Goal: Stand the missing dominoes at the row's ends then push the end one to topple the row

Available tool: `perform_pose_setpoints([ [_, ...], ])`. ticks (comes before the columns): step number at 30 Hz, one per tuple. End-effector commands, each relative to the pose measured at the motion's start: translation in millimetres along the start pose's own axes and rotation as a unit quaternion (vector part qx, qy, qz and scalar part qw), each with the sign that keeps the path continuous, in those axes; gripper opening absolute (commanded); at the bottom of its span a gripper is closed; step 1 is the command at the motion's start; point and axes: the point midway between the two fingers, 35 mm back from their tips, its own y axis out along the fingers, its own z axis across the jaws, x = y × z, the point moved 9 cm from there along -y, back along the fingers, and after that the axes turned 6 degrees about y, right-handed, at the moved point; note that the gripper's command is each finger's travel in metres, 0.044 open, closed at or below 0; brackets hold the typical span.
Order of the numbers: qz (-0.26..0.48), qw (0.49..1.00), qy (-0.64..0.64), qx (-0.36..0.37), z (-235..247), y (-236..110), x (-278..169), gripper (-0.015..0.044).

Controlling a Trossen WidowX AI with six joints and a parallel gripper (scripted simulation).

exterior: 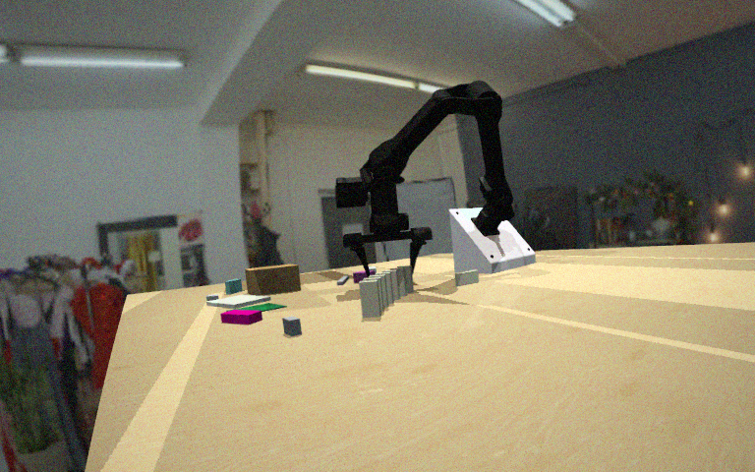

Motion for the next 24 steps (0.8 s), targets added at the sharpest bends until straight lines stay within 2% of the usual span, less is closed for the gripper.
perform_pose_setpoints([
  [1, -0.001, 1.0, 0.003, 0.003, 1.3, 8.3, -0.7, 0.044],
  [11, -0.001, 1.0, 0.003, 0.003, 1.5, 15.0, -0.7, 0.044],
  [24, -0.001, 1.0, 0.003, 0.003, 1.5, 15.0, -0.7, 0.0099],
])
